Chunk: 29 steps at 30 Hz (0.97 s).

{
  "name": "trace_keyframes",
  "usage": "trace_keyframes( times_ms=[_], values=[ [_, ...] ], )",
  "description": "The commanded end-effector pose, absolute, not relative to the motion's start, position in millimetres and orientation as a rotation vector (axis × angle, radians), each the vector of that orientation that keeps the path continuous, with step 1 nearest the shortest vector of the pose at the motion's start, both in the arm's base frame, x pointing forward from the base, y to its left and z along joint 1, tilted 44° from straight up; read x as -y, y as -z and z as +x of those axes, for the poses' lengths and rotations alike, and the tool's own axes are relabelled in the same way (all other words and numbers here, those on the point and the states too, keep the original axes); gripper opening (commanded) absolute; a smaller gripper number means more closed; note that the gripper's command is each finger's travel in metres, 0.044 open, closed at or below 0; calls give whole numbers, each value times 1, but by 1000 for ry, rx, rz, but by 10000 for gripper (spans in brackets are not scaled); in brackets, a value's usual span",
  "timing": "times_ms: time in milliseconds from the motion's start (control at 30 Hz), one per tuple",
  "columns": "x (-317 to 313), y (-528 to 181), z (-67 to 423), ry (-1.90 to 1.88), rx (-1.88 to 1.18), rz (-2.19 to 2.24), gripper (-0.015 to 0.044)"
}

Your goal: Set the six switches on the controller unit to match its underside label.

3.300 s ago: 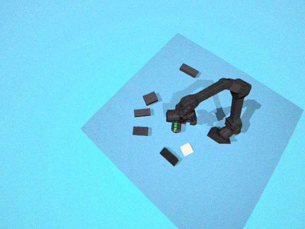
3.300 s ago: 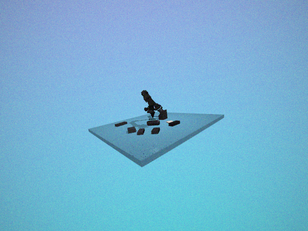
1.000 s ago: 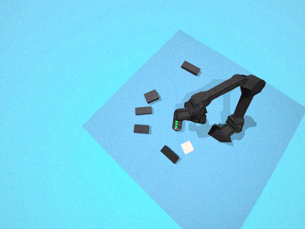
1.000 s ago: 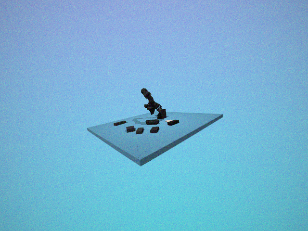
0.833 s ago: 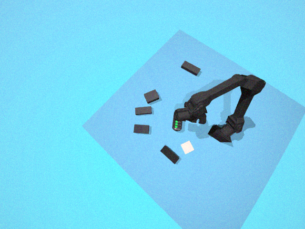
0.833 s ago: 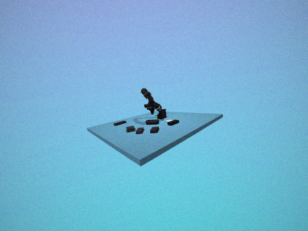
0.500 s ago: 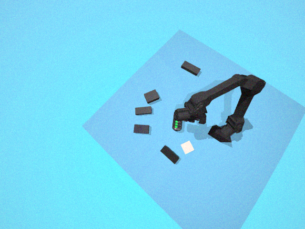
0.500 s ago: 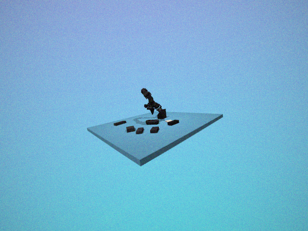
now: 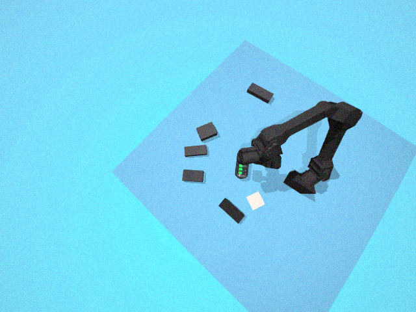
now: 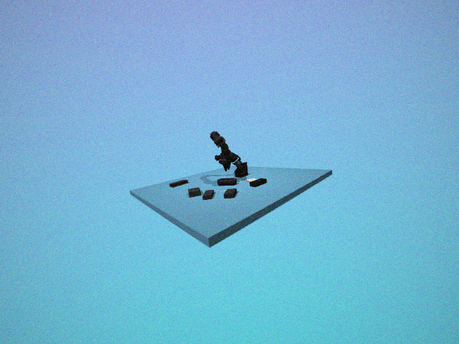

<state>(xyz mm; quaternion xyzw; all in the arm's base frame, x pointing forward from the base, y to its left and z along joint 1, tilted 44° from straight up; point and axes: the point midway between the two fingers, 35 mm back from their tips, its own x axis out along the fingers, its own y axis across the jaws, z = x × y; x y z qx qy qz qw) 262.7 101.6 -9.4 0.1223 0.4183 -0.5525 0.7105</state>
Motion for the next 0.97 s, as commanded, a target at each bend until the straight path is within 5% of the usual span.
trace_keyframes(
  times_ms=[0,100,667,933],
  values=[
    [-102,9,263,1226,-929,271,420],
    [-102,9,263,1226,-929,271,440],
    [-156,-49,258,1226,-930,271,0],
    [-156,-49,258,1226,-930,271,0]
  ],
)
